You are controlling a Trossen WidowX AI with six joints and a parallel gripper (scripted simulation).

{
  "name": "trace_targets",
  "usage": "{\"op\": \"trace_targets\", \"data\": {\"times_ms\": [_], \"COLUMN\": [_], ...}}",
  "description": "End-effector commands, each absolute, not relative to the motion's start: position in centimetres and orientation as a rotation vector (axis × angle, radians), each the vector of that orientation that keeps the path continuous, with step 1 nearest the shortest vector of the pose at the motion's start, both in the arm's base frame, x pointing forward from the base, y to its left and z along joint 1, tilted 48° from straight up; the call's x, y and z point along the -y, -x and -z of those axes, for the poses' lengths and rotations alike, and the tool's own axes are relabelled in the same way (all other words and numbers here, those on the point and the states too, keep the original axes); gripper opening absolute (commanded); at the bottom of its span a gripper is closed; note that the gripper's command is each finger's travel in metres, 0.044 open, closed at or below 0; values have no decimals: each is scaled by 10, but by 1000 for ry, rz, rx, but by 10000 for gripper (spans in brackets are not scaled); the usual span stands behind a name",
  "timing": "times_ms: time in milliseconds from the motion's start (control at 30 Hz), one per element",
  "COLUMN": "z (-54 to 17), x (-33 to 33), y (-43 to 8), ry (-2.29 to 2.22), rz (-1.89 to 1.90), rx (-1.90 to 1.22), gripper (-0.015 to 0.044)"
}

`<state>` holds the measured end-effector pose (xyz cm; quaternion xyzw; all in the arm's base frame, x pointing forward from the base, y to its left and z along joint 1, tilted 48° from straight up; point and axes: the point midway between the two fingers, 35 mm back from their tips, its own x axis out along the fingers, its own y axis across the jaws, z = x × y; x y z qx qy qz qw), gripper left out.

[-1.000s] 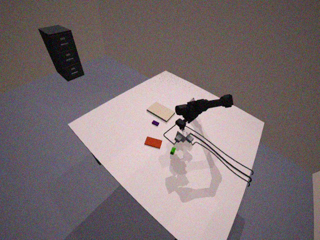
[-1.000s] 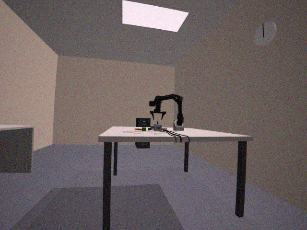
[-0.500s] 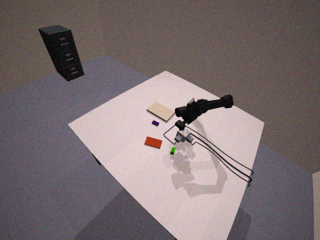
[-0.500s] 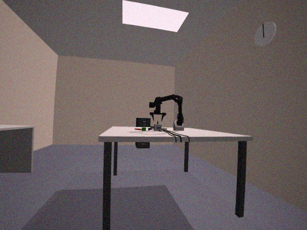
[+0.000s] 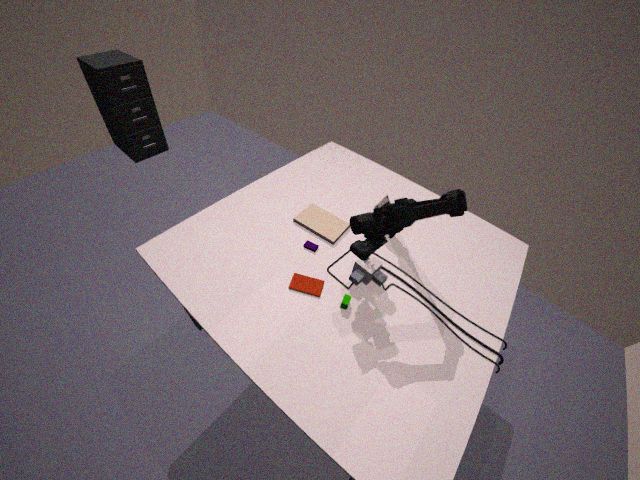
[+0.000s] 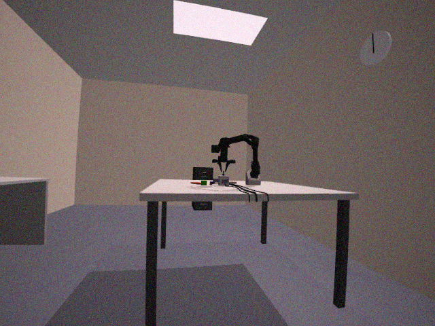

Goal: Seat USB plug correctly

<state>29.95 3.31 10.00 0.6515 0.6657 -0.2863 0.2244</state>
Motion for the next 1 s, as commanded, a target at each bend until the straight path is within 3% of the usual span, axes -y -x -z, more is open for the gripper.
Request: {"op": "trace_targets", "data": {"times_ms": [0, 267, 967], "z": [-100, -100, -103], "x": [-33, -33, -29], "y": [-300, -300, -300], "ry": [-1798, -1798, -1798], "rz": [789, 789, 790], "rx": [-1836, -1836, -1836], "gripper": [73, 0, 0]}}
